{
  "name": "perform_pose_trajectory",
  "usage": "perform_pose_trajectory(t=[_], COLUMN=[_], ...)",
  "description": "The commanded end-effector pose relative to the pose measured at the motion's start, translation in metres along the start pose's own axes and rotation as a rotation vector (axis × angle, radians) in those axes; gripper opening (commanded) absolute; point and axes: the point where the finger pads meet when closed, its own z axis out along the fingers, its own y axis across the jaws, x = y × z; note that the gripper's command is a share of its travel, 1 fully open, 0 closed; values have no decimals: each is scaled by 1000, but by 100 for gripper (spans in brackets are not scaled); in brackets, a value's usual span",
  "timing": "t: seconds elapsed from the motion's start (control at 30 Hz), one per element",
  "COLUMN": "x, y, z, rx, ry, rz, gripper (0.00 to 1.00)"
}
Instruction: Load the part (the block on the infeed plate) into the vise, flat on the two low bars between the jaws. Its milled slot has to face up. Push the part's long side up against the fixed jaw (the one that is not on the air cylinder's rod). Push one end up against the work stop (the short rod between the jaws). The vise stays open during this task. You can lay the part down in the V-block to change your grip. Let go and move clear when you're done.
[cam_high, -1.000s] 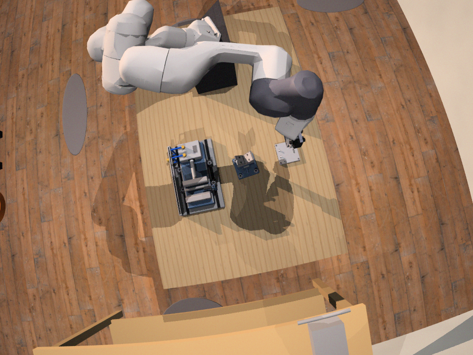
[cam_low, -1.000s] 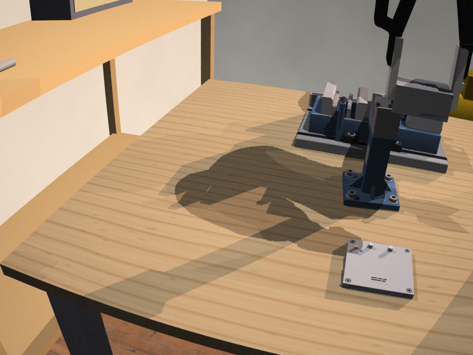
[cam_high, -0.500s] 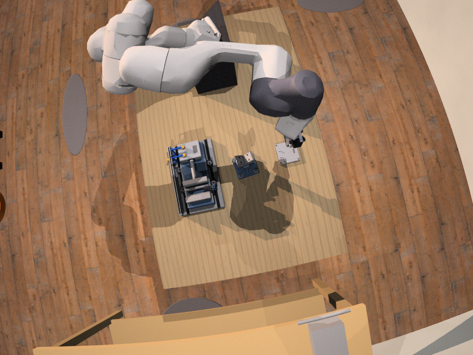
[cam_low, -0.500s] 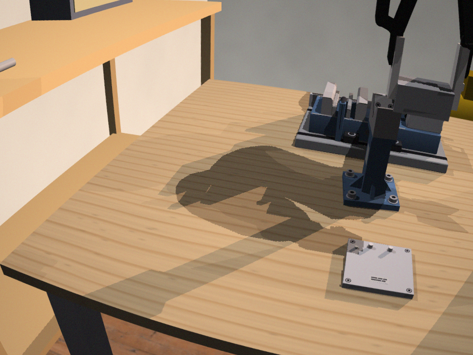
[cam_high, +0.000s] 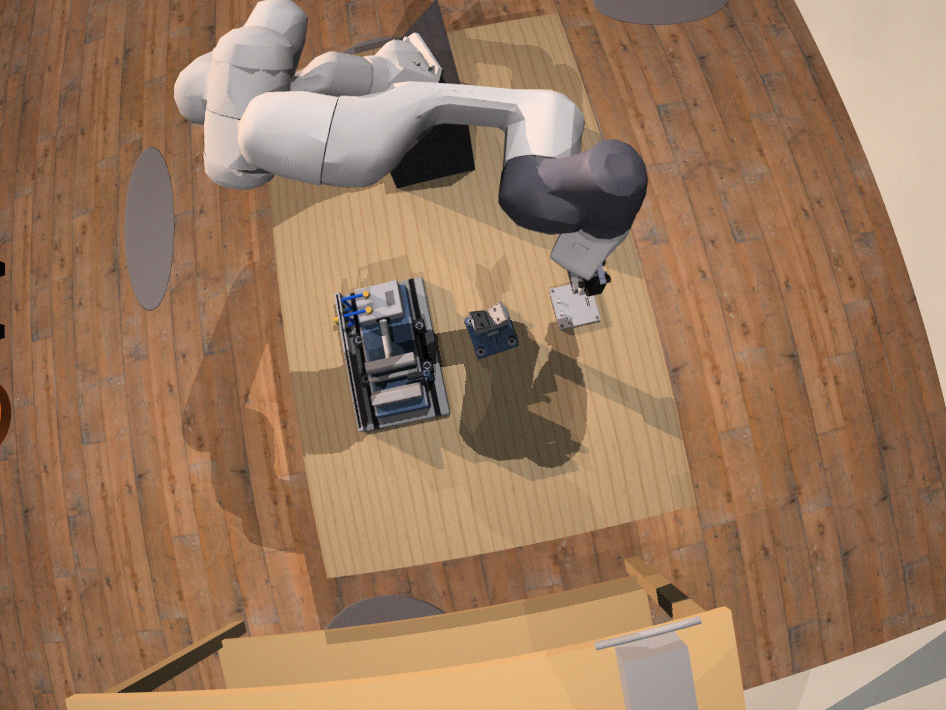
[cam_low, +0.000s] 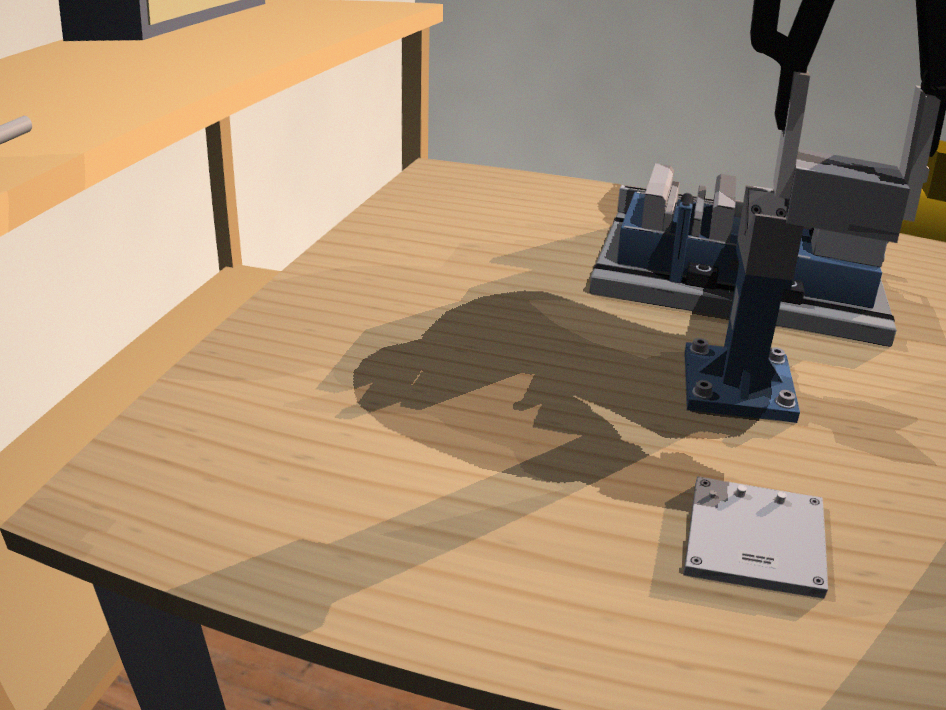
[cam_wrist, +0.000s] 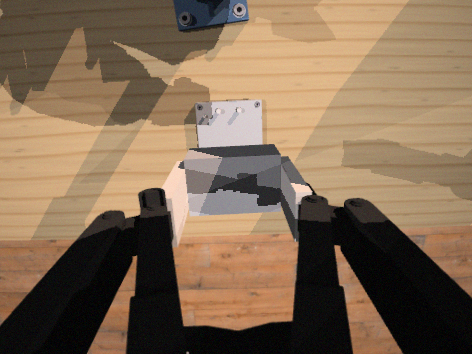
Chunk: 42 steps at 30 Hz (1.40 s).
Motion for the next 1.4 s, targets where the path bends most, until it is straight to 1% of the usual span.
perform_pose_trajectory(t=[0.0, 0.47, 0.83, 1.03, 1.37], x=[-1, -1, 5, 14, 36], y=[-1, -1, -3, -5, -10], z=[-4, -4, -5, -6, -7], rx=[2, 2, 2, 1, 1], ry=[-5, -5, -6, -7, -9], rz=[-4, -4, -7, -13, -25], gripper=[0, 0, 0, 0, 0])
